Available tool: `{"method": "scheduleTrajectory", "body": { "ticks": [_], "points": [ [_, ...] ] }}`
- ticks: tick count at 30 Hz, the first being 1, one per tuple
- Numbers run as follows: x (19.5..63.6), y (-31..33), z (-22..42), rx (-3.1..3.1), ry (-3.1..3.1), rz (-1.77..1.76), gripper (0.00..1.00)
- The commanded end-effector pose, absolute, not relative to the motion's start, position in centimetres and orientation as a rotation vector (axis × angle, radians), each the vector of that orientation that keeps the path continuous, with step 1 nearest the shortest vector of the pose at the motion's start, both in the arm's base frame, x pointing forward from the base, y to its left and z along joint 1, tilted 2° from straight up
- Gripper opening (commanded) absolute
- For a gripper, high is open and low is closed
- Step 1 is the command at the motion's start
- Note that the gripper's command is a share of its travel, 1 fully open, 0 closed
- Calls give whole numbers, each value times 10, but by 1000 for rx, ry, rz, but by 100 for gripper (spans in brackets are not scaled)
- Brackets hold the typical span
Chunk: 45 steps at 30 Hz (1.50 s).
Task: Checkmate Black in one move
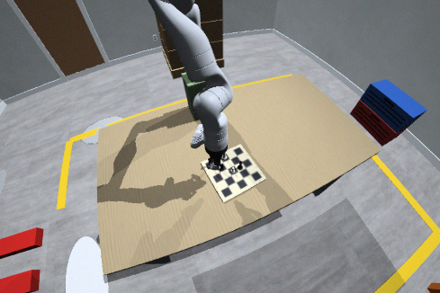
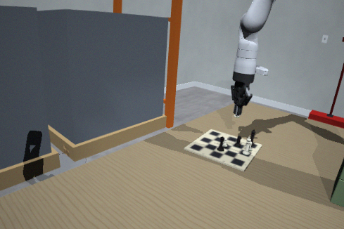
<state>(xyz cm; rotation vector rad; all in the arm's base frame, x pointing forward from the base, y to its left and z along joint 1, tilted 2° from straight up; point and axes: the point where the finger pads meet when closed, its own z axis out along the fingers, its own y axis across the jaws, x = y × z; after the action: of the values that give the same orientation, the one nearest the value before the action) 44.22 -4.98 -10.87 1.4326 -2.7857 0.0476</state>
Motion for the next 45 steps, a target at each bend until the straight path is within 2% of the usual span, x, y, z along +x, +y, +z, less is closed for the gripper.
{"method": "scheduleTrajectory", "body": {
  "ticks": [1, 21, 45],
  "points": [
    [441, -49, -117, 1433, -2782, 44, 0],
    [443, -52, -192, 1433, -2782, 44, 0],
    [443, -52, -199, 1433, -2782, 44, 0]
  ]
}}
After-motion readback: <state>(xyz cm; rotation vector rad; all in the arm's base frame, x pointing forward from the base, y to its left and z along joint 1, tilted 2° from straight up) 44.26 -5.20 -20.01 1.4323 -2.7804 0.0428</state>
